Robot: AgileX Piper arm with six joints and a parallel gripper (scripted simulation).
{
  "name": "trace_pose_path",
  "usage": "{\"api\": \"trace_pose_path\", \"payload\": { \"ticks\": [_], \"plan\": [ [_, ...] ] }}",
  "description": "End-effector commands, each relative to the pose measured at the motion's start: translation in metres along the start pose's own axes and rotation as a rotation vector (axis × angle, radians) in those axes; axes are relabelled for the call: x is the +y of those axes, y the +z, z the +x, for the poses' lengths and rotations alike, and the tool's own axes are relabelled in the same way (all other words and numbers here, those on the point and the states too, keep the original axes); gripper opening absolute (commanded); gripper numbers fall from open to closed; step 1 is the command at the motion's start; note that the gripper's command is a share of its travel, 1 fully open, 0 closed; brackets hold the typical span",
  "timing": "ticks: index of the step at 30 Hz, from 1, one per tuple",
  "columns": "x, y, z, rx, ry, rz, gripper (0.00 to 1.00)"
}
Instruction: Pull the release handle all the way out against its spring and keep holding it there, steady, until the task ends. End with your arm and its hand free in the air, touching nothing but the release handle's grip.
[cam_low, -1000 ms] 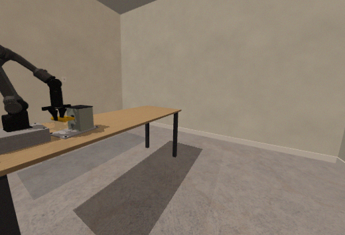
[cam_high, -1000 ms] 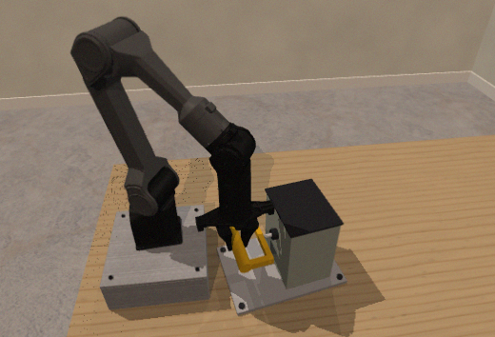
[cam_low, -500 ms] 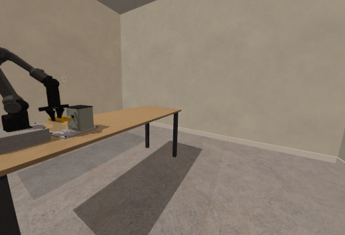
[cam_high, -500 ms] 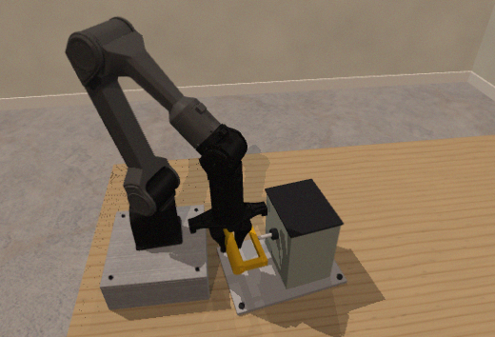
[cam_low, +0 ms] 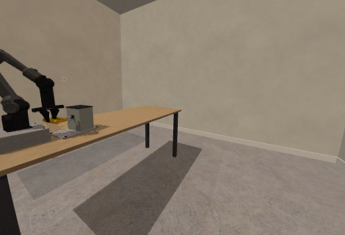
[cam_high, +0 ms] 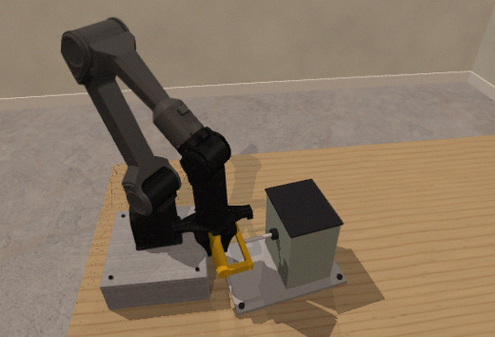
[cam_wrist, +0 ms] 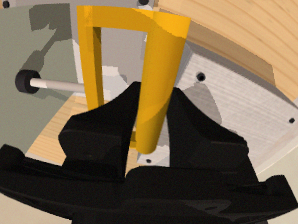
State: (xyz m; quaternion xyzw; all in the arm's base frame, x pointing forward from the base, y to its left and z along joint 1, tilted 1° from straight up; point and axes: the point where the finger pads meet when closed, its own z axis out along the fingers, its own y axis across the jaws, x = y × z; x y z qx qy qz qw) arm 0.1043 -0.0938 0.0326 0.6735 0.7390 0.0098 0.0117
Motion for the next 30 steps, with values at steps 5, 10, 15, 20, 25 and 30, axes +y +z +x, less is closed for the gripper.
{"api": "trace_pose_path", "payload": {
  "ticks": [5,10,15,20,25,30],
  "plan": [
    [-0.0148,0.0001,0.0008,0.003,-0.004,0.022,0.00],
    [-0.0170,0.0001,0.0008,0.003,-0.004,0.022,0.00],
    [-0.0185,0.0001,0.0009,0.004,-0.003,0.023,0.00],
    [-0.0185,0.0001,0.0009,0.004,-0.002,0.023,0.00],
    [-0.0185,0.0001,0.0009,0.004,-0.002,0.023,0.00],
    [-0.0185,0.0001,0.0009,0.004,-0.002,0.023,0.00]
  ]
}}
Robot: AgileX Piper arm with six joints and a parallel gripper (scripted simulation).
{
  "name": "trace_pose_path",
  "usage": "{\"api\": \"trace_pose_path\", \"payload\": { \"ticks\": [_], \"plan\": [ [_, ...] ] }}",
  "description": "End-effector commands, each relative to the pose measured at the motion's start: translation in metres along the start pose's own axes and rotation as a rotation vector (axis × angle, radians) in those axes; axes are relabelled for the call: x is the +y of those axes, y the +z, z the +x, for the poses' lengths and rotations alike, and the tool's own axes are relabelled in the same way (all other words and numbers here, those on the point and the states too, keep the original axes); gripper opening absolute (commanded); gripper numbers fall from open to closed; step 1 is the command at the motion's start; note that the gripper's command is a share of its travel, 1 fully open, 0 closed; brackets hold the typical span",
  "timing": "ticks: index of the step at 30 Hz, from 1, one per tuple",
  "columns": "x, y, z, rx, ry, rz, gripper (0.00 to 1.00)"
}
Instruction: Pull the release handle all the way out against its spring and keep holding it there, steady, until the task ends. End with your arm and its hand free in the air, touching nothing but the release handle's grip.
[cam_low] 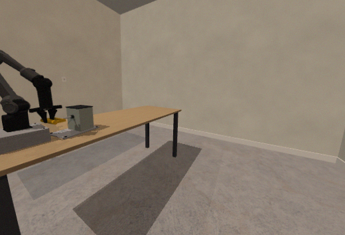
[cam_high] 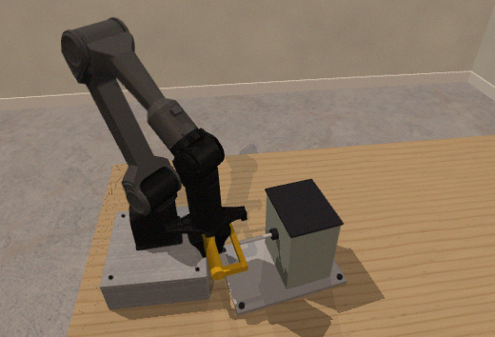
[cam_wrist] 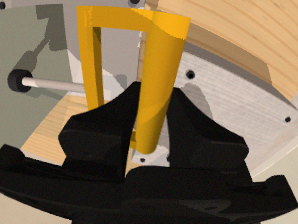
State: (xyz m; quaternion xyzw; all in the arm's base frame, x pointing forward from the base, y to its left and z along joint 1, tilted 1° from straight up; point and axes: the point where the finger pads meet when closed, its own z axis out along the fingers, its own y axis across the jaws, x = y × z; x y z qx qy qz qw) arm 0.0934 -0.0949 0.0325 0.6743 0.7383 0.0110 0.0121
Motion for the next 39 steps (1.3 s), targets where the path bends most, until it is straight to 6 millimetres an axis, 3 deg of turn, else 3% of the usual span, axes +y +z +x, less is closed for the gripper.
{"api": "trace_pose_path", "payload": {
  "ticks": [1,39],
  "plan": [
    [-0.0075,0.0004,0.0008,0.003,-0.005,0.025,0.00],
    [-0.0144,0.0002,0.0008,0.003,-0.004,0.025,0.00]
  ]
}}
